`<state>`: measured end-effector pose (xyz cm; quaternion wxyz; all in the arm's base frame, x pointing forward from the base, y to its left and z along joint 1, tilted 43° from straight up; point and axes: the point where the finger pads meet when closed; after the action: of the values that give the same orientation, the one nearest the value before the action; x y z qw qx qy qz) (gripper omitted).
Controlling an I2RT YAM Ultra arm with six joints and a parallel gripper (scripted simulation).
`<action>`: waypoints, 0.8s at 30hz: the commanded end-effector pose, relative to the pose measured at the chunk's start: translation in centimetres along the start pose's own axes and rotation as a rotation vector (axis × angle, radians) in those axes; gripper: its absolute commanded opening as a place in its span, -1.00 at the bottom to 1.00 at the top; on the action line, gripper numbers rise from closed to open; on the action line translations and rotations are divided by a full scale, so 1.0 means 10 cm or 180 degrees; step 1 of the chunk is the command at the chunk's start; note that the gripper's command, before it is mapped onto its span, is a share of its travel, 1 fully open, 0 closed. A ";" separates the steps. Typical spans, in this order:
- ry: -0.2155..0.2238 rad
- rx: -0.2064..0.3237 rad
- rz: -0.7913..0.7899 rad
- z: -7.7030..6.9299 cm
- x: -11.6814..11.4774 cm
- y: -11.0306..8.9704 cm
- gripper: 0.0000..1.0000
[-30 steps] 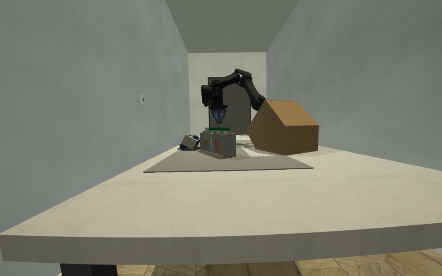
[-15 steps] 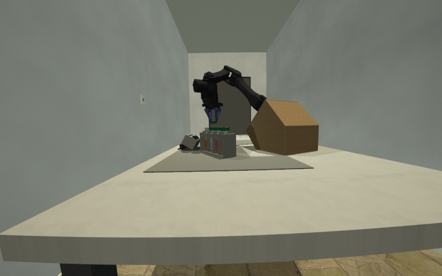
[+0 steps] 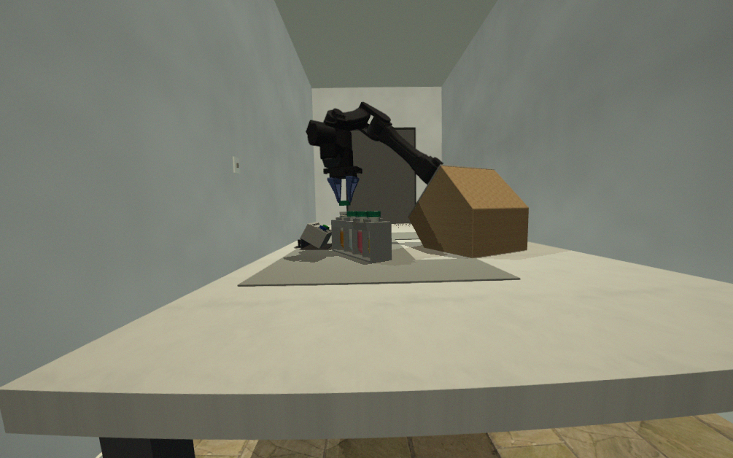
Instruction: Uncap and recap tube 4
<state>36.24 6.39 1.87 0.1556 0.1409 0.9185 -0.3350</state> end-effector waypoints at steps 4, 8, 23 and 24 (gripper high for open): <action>-0.0109 -0.0128 0.0161 -0.22 -0.13 -0.01 -1.00; -0.0106 -0.0124 0.0156 -0.20 -0.12 0.02 -1.00; -0.0076 -0.0100 0.0123 -0.18 -0.08 0.06 -1.00; -0.0076 -0.0100 0.0123 -0.18 -0.08 0.06 -1.00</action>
<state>36.25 6.40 2.49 0.1611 0.1542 0.9165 -0.3320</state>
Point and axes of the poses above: the point where the finger pads meet when closed, its own z axis out along the fingers, its own x axis across the jaws, y = z × x, and after that the axes turned 6 degrees about -z, right-handed
